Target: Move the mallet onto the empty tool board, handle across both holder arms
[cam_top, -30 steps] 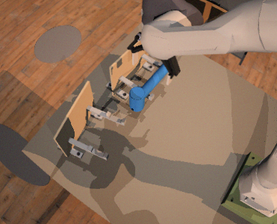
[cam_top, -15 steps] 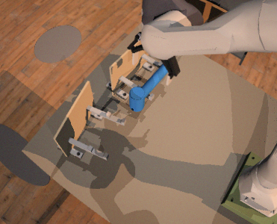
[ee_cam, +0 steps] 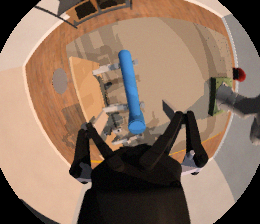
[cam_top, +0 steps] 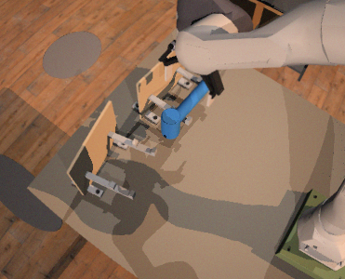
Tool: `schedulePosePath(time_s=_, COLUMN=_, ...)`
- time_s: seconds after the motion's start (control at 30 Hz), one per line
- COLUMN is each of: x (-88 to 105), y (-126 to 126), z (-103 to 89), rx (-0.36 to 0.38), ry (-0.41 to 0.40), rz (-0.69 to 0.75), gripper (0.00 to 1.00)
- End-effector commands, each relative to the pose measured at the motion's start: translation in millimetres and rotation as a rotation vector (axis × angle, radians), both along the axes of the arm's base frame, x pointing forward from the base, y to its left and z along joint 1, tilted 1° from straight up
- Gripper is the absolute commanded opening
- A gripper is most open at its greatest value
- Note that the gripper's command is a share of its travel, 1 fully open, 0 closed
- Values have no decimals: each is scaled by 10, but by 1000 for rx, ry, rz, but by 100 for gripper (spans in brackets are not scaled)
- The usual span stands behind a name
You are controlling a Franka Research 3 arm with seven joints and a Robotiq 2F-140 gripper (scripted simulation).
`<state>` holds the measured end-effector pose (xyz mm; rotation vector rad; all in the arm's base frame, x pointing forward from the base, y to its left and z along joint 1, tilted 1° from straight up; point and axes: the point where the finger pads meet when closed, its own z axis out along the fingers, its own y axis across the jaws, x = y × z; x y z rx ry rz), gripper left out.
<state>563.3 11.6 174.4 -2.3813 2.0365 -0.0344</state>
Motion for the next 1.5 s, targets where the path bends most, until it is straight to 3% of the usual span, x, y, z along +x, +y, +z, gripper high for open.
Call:
schedulePosePath(time_s=0.0, x=8, y=8, z=-17, rx=2, ry=-2, rz=-6, gripper=100)
schedulePosePath(time_s=0.97, x=26, y=8, z=-270, rx=3, ry=-1, rz=-16, gripper=100)
schedulePosePath(time_s=1.47, x=32, y=3, z=-510, rx=3, ry=-1, rz=-25, gripper=100)
